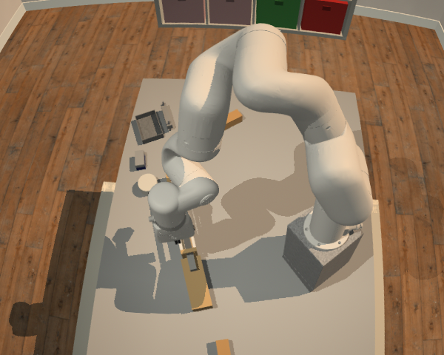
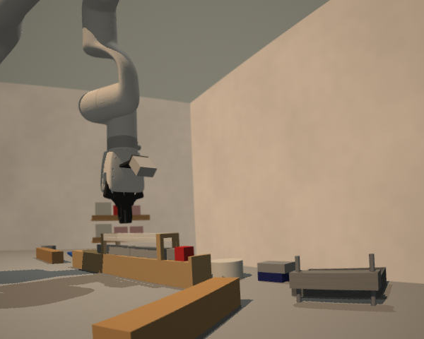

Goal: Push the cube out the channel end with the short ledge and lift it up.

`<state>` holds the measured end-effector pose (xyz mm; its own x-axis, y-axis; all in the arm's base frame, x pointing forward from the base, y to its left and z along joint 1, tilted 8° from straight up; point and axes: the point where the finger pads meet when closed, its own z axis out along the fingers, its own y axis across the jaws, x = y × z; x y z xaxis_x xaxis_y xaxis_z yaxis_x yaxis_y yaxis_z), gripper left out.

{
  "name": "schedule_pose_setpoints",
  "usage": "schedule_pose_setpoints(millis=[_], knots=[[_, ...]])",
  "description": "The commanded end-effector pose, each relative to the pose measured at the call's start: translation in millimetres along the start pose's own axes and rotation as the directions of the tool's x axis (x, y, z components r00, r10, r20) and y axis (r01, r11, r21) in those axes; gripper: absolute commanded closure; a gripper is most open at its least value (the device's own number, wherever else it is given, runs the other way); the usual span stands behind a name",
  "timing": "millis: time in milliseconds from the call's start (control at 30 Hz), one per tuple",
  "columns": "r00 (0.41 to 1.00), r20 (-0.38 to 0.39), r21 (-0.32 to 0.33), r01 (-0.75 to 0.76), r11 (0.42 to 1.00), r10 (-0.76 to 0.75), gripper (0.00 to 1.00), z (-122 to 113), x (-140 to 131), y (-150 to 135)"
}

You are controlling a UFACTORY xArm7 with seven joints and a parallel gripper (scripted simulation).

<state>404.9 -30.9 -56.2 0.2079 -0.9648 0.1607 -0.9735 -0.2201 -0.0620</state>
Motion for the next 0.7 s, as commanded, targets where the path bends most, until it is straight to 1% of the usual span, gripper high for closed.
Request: schedule_pose_setpoints(millis=[0,33,167,333,367,667], knots=[[0.999,0.037,-0.022,0.008,1.000,-0.007,1.00,4,69,-8],[0.999,0.037,-0.021,0.007,1.000,-0.006,1.00,4,81,-5],[0.999,0.036,-0.016,0.002,1.000,-0.002,1.00,4,150,9],[0.999,0.035,-0.013,0.000,1.000,0.001,1.00,4,226,24],[0.999,0.035,-0.013,0.000,1.000,0.001,0.57,4,227,24],[0.999,0.035,-0.013,0.000,1.000,0.001,0.57,4,227,24]])
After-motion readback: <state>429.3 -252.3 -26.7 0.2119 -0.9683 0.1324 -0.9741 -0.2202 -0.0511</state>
